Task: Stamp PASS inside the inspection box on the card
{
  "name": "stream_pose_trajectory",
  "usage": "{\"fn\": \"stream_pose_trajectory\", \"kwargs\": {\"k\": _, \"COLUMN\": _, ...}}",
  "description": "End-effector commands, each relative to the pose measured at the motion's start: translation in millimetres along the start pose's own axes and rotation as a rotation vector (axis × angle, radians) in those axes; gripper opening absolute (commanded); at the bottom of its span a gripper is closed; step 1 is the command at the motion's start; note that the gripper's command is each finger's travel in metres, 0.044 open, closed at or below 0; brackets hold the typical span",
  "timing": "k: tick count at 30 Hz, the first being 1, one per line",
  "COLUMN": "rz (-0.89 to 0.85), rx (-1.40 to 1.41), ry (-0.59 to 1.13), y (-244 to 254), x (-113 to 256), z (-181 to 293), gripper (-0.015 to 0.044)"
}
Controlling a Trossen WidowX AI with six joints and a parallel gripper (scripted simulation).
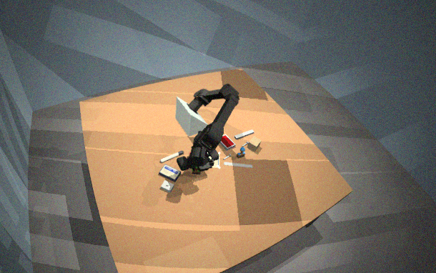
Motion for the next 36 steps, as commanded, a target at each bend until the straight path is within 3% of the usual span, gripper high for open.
{"fn": "stream_pose_trajectory", "kwargs": {"k": 1, "rz": 0.004, "rx": 0.004, "ry": 0.001, "y": 0, "x": 3, "z": 0, "gripper": 0.0}}
{"fn": "stream_pose_trajectory", "kwargs": {"k": 36, "rz": 0.006, "rx": 0.004, "ry": 0.0, "y": 0, "x": 20, "z": 0, "gripper": 0.0}}
Point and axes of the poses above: the point midway between the two fingers, 35 mm back from their tips, its own x axis back along the fingers, its own y axis across the jaws, z = x × y, the point moved 4 cm from there along x, back along the fingers, and after that the axes turned 8 degrees about -x, right-handed, at the moved point
